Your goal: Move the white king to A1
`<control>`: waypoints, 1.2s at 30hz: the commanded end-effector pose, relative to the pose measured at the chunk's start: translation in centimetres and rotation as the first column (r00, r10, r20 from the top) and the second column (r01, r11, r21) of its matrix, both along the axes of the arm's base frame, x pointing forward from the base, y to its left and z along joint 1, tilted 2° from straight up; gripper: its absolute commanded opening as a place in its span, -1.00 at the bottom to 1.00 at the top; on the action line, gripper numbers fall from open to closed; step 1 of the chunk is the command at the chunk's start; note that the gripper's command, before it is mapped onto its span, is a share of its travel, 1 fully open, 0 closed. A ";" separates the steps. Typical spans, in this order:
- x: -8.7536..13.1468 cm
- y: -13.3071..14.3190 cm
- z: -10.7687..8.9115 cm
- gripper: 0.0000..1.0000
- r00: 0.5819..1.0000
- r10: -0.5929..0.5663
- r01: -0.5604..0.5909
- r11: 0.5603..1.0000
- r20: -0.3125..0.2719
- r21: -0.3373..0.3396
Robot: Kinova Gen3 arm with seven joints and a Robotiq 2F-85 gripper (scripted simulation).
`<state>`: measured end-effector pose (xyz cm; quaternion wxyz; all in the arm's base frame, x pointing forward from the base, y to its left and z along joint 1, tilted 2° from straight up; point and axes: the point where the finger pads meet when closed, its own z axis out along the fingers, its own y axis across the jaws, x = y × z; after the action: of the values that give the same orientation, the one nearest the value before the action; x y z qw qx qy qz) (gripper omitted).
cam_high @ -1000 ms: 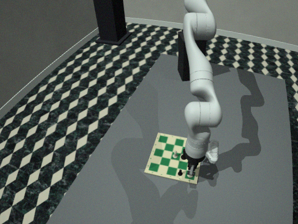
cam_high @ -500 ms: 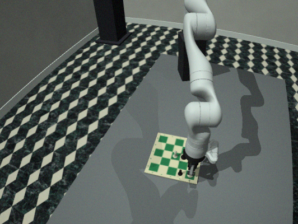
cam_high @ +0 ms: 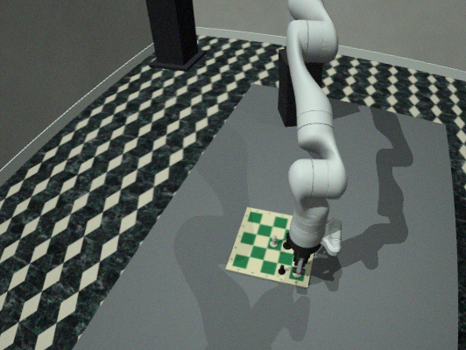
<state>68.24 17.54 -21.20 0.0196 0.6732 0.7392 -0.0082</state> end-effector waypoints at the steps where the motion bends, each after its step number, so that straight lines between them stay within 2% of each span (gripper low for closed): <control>1: 0.1 0.0 0.2 -1.00 1.000 0.000 0.000 1.000 0.003 0.001; 6: 0.1 0.0 0.2 -1.00 1.000 0.000 0.000 1.000 0.003 0.001; 7: 0.1 0.0 0.2 -0.84 1.000 0.000 0.000 1.000 0.003 0.001; 9: 0.1 0.0 0.2 -0.84 1.000 0.000 0.000 1.000 0.003 0.001; 10: 0.1 0.0 0.2 -0.67 1.000 0.000 0.000 1.000 0.003 0.001; 12: 0.1 0.0 0.2 -0.67 1.000 0.000 0.000 1.000 0.003 0.001; 13: 0.1 0.0 0.2 -0.51 1.000 0.000 0.000 1.000 0.003 0.001; 17: 0.1 0.0 0.2 -0.51 1.000 0.000 0.000 1.000 0.003 0.001; 18: 0.1 0.0 0.2 -0.34 1.000 0.000 0.000 1.000 0.003 0.001; 20: 0.1 0.0 0.2 -0.34 1.000 0.000 0.000 1.000 0.003 0.001; 21: 0.1 0.0 0.2 -0.18 1.000 0.000 0.000 1.000 0.003 0.001; 36: 0.1 0.1 0.4 -0.18 1.000 0.000 0.000 1.000 0.003 0.001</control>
<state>68.21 17.53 -21.16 0.0194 0.6732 0.7392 -0.0084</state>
